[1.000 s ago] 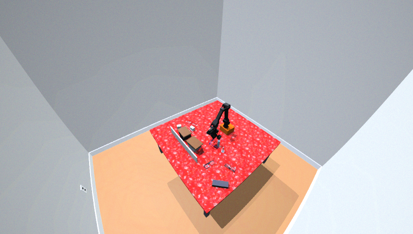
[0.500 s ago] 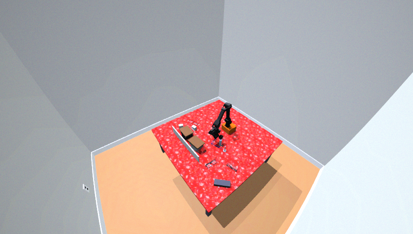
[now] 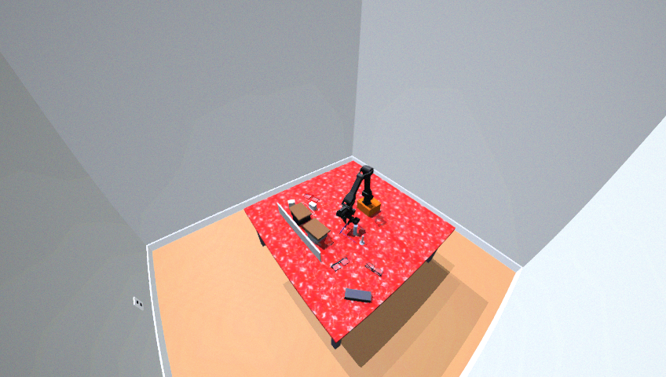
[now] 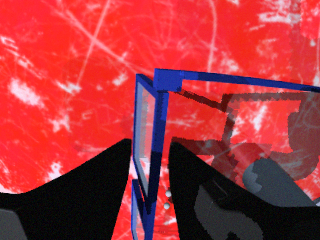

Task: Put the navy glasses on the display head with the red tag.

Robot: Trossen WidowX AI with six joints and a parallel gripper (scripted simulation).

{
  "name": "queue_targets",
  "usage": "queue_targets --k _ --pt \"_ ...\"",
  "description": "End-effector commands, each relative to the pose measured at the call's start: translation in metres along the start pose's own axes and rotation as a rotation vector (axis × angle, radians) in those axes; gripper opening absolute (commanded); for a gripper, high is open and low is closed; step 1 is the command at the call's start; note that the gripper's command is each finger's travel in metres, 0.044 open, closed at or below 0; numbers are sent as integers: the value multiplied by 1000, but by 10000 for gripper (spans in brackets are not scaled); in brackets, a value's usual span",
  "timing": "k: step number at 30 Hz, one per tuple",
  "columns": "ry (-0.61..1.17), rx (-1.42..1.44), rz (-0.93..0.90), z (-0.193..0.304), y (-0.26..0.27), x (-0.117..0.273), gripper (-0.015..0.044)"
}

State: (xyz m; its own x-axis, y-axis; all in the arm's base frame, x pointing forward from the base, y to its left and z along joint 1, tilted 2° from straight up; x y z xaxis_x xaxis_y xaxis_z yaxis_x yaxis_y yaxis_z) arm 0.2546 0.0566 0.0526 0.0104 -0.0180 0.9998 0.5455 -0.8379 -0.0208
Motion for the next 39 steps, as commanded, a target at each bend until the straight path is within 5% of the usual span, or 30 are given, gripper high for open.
queue_targets --k 1,20,30,34,39 --pt "-2 0 -2 0 0 0 107" --pt "-10 -3 -2 1 -11 8 107" --pt "-11 -3 -3 -1 0 57 107" --pt "2 -5 -4 1 -2 53 200" --pt "2 -5 -4 1 -2 53 200"
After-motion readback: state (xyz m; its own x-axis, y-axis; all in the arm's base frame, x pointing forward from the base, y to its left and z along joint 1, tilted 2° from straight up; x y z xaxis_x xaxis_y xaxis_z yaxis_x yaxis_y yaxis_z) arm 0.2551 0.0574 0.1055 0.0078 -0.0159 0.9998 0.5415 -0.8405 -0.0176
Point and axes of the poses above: the point midway between the two fingers, 35 mm back from their tips, its own x axis back along the fingers, its own y axis across the jaws, z = x × y, the point moved 8 cm from there along x, back along the fingers, and after that the axes turned 12 degrees about x, right-handed, at the moved point
